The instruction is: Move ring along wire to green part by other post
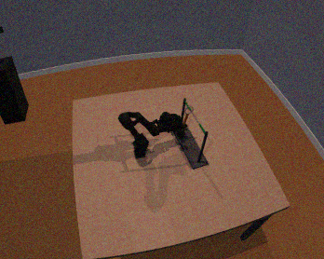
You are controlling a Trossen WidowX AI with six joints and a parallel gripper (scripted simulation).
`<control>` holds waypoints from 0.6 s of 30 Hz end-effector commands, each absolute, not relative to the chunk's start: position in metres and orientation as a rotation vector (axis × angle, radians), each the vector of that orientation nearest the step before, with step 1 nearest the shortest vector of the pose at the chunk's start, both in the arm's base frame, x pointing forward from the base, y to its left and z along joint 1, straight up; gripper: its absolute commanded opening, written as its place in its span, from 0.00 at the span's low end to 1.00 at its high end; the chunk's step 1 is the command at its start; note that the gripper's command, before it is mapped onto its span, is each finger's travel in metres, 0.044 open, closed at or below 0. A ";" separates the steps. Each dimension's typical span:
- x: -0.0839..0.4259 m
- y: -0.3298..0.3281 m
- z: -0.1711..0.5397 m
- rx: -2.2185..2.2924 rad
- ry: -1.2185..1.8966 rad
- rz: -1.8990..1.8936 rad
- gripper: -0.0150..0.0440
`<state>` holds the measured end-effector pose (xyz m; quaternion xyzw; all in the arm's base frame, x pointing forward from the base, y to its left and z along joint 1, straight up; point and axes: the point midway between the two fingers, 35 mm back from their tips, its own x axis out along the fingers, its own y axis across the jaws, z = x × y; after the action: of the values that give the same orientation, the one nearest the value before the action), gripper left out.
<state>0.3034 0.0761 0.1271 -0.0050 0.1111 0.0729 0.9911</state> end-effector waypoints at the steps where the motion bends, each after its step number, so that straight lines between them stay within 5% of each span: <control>1: 0.303 0.076 0.127 -0.006 0.226 0.143 0.00; 8: 0.303 0.076 0.127 -0.006 0.226 0.143 0.00; 18: 0.303 0.076 0.127 -0.010 0.223 0.146 0.44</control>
<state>0.3034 0.0762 0.1272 -0.0050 0.1110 0.0730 0.9911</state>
